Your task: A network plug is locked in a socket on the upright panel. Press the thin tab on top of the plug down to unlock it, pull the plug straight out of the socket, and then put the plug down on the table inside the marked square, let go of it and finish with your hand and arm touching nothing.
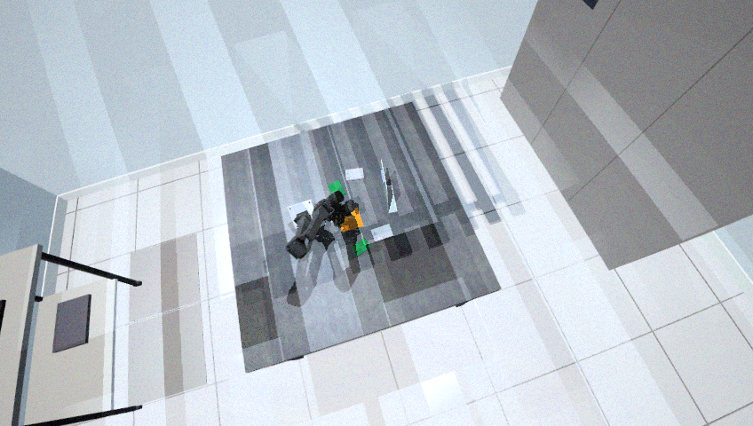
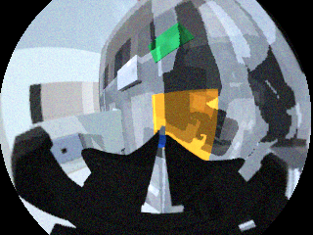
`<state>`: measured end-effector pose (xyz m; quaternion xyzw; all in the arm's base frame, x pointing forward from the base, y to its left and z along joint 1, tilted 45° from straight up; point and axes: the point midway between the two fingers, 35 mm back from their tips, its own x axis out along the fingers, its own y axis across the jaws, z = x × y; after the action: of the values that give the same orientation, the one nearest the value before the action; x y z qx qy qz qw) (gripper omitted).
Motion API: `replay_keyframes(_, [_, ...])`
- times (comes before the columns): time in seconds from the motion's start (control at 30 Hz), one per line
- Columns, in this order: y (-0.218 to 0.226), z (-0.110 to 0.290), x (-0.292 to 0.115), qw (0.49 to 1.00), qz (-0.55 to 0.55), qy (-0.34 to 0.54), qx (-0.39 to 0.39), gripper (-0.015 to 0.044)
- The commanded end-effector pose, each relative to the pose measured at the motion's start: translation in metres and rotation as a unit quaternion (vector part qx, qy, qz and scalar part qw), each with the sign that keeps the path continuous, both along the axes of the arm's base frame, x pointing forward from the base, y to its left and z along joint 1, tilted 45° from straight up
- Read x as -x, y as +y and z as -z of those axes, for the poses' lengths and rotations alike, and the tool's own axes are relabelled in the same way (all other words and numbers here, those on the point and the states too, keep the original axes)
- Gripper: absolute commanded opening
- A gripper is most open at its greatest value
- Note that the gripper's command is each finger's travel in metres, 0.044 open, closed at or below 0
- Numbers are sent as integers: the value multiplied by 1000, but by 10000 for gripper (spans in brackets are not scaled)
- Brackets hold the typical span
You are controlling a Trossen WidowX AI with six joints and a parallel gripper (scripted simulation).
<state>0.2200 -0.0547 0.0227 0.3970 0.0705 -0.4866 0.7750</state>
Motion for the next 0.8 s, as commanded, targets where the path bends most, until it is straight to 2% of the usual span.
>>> replay_keyframes(0.0, [-3, 4, 1, 1000, -1, 5, 1, 0])
replay_keyframes(0.77, [-16, 13, 4, 1000, -2, 3, 4, 0])
